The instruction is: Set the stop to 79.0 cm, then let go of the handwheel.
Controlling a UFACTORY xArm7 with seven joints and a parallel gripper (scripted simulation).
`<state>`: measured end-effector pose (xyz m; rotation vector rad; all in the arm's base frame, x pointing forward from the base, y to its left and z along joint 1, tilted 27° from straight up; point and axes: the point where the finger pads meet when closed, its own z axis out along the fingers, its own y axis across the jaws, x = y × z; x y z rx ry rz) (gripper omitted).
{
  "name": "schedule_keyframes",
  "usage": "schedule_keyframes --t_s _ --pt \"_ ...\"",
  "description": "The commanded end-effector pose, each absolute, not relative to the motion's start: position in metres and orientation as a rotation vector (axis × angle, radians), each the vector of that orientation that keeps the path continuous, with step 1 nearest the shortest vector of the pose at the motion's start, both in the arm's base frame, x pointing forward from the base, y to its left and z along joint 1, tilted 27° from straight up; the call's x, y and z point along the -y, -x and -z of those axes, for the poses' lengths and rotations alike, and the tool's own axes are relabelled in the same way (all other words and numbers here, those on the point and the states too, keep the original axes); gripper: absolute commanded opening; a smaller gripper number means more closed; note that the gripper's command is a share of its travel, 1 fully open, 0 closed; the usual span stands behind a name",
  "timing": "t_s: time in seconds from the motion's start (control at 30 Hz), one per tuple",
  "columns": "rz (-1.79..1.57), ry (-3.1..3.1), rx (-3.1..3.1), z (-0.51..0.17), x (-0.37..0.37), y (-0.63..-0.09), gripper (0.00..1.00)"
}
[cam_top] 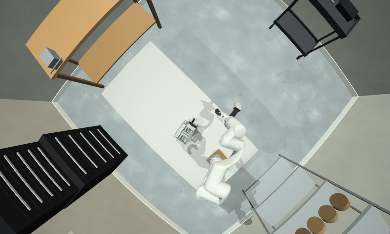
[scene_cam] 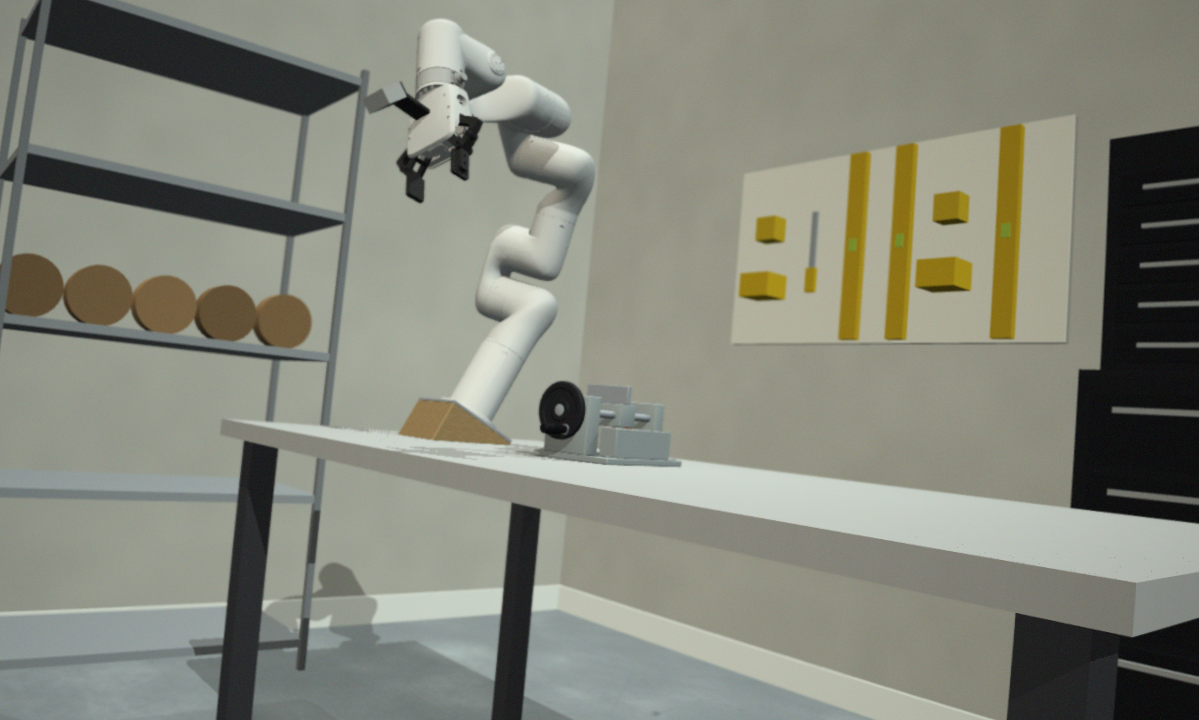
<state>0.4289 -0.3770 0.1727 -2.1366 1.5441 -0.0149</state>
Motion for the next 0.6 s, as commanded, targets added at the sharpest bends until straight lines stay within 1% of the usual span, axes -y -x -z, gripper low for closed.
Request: schedule_keyframes --t_s 0.0,0.4,0.47,0.57 --pt "-0.083 2.147 -1.542 -0.157 0.332 -0.449 1.0" --pt "-0.083 2.147 -1.542 -0.157 0.332 -0.449 1.0" --pt "-0.189 2.164 -1.551 -0.141 0.282 -0.463 1.0" --pt "-0.189 2.164 -1.551 -0.141 0.282 -0.463 1.0"
